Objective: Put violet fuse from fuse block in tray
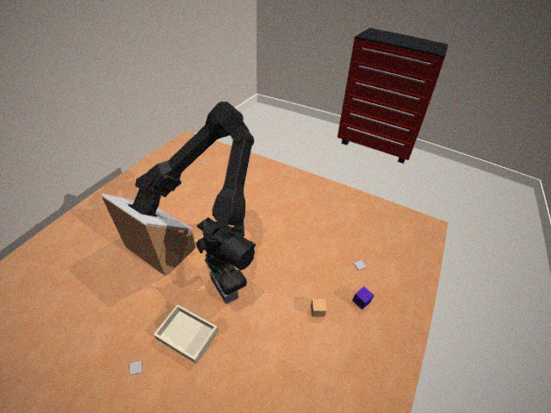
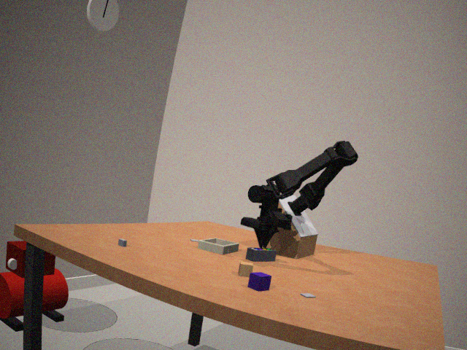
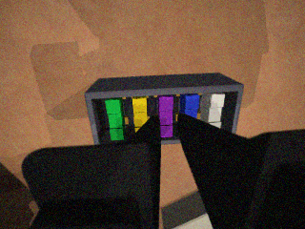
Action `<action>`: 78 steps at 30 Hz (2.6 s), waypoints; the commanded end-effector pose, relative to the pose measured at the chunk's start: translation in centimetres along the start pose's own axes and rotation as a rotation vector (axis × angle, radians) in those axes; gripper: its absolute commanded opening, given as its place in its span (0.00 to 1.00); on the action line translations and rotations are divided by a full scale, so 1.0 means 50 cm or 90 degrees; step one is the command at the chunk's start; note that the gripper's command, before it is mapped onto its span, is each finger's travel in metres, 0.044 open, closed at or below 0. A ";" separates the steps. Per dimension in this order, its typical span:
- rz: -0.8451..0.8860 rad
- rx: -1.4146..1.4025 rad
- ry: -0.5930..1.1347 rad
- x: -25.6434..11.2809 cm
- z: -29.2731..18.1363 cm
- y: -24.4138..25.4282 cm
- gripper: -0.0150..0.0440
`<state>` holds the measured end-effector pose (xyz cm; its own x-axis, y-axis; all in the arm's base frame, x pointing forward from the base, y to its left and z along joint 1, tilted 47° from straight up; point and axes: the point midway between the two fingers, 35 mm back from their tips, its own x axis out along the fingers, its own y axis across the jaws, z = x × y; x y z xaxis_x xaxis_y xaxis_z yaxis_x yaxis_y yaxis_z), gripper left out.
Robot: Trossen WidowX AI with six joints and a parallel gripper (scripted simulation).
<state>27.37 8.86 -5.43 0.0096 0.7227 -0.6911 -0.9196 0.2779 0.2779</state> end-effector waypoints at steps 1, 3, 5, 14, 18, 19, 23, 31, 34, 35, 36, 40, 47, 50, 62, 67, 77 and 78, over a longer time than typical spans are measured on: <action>0.001 0.004 -0.001 0.003 -0.001 0.000 0.36; 0.001 0.004 -0.001 0.004 -0.001 0.000 0.36; 0.001 0.004 -0.001 0.006 -0.001 0.000 0.36; 0.002 0.004 -0.002 0.022 -0.001 0.001 0.36; 0.002 0.004 -0.002 0.023 -0.001 0.001 0.36; 0.002 0.004 -0.002 0.023 -0.001 0.001 0.36; 0.000 0.000 0.001 0.020 -0.001 0.000 0.31; 0.000 0.000 0.001 0.020 -0.001 0.000 0.25; 0.000 0.000 0.001 0.020 -0.001 0.000 0.25; 0.000 0.000 0.001 0.019 -0.001 0.000 0.25; 0.000 0.000 0.001 0.018 -0.001 0.000 0.25; 0.000 0.001 0.001 0.014 -0.001 -0.001 0.25; 0.000 0.001 0.001 0.007 -0.001 -0.001 0.25; 0.000 0.001 0.001 0.005 -0.001 -0.001 0.25; 0.000 0.002 0.001 -0.007 -0.001 -0.002 0.25; 0.000 0.002 0.001 -0.012 -0.001 -0.002 0.25; 0.000 0.002 0.001 -0.022 -0.001 -0.002 0.25; 0.000 0.002 0.001 -0.023 -0.001 -0.002 0.25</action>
<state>27.35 8.16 -4.89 0.0054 0.7245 -0.6892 -0.9159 0.2803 0.2875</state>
